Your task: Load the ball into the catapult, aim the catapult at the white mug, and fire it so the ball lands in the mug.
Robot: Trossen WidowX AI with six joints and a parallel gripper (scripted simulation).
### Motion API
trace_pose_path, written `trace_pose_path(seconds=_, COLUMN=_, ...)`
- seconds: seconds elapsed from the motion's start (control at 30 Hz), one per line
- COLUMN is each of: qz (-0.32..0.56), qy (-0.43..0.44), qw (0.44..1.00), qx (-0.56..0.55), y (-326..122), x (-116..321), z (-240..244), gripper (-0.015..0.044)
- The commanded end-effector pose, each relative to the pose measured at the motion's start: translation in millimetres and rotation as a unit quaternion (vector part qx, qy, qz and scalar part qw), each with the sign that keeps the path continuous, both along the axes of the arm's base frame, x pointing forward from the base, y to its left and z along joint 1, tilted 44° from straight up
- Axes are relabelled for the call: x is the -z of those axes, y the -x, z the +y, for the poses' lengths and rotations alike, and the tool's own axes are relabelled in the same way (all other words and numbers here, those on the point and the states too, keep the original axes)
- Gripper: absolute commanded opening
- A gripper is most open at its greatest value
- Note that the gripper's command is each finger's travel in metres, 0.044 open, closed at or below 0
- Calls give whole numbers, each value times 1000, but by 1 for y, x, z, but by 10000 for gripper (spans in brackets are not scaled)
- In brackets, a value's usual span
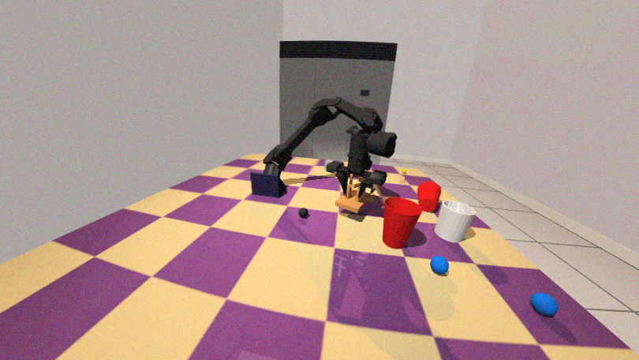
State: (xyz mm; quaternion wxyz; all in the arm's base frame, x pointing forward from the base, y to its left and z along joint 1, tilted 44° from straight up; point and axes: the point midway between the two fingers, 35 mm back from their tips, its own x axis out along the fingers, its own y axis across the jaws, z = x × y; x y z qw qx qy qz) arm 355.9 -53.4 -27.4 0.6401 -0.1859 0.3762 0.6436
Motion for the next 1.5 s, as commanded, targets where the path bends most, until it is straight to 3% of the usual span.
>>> trace_pose_path(seconds=0.0, qz=-16, qy=1, qw=1000, qx=-8, y=-6, x=1, z=-7, gripper=0)
trace_pose_path(seconds=1.3, qz=-16, qy=3, qw=1000, qx=-16, y=-5, x=32, z=24, gripper=0)
trace_pose_path(seconds=1.47, qz=-16, qy=3, qw=1000, qx=-16, y=-5, x=32, z=24, gripper=131)
